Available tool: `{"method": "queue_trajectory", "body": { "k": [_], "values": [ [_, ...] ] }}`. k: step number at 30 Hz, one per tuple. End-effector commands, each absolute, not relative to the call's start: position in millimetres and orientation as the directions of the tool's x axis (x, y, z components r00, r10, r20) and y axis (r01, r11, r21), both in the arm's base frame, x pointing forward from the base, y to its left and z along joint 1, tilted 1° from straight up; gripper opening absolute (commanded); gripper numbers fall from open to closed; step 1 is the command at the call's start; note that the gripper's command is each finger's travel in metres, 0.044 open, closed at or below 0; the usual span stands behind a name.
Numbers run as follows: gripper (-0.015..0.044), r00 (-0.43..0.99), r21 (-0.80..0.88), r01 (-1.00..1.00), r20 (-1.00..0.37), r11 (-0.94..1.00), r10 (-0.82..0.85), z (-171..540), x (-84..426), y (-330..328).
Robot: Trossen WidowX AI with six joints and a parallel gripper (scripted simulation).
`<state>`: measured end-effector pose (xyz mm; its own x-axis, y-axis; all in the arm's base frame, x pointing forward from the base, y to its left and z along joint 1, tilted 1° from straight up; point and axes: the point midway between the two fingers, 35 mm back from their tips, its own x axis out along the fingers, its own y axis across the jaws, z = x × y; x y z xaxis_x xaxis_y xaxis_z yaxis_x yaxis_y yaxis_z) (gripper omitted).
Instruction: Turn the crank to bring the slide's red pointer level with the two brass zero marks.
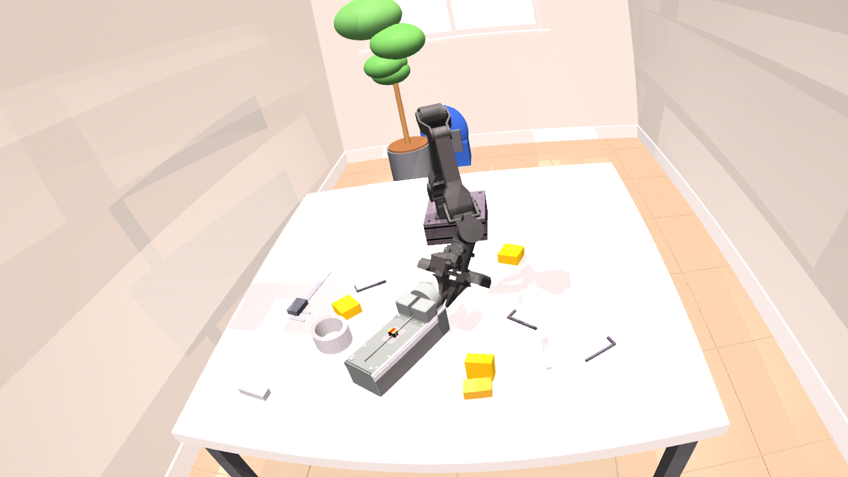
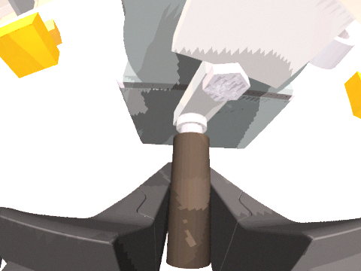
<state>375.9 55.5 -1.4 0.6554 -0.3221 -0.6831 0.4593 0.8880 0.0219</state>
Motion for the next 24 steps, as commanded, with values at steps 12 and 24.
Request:
{"method": "queue_trajectory", "body": {
  "k": [12,24],
  "values": [
    [0.0,0.653,0.017,0.46,-0.684,0.888,-0.325,-4.6,371.3,46.8],
    [0.0,0.653,0.017,0.46,-0.684,0.888,-0.325,-4.9,370.7,46.1]
  ]
}}
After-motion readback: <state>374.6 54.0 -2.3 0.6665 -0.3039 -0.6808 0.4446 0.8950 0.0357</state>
